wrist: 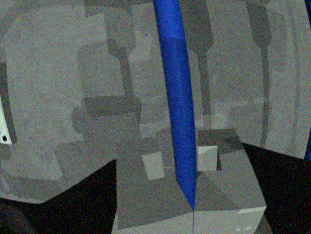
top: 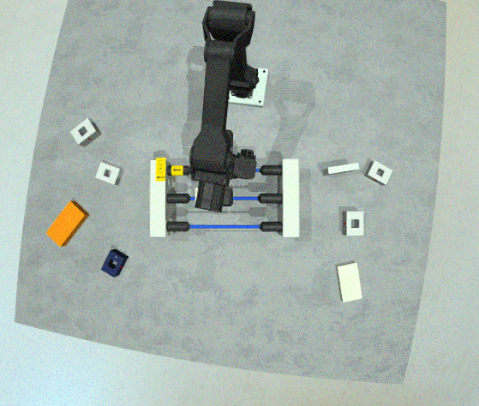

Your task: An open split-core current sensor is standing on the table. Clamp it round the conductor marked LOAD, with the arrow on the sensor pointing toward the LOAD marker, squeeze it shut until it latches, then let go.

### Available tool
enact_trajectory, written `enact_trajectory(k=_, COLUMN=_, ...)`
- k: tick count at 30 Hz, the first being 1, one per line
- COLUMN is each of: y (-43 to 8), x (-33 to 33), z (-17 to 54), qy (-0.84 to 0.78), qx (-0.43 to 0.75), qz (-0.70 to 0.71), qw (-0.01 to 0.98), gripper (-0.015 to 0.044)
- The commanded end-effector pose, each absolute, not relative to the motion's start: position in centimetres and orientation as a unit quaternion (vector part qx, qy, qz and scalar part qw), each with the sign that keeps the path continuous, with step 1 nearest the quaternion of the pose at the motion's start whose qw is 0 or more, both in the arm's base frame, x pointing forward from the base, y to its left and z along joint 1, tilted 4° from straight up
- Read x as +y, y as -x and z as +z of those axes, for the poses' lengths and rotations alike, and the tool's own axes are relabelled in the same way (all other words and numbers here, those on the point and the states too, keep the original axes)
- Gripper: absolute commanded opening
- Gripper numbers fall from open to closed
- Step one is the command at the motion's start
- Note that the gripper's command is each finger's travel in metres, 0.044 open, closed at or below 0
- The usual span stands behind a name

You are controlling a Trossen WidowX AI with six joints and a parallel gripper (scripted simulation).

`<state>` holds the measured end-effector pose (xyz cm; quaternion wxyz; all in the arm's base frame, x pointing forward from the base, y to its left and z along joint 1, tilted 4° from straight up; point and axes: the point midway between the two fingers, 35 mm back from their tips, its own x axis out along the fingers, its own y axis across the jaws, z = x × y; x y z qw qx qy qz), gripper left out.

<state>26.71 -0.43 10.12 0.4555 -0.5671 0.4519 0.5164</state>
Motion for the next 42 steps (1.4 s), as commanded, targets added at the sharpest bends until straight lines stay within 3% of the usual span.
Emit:
enact_trajectory(k=1, y=-26.65, x=-0.44, z=11.08, qy=0.57, qx=0.45, qz=0.513, qw=0.457, gripper=0.0)
enact_trajectory(k=19, y=-26.56, x=-0.4, z=11.31, qy=0.569, qx=0.45, qz=0.515, qw=0.456, gripper=0.0)
enact_trajectory(k=36, y=-26.58, x=-0.52, z=11.48, qy=0.569, qx=0.451, qz=0.515, qw=0.456, gripper=0.044)
enact_trajectory(k=42, y=-26.58, x=-0.41, z=11.38, qy=0.569, qx=0.45, qz=0.514, qw=0.457, gripper=0.0282)
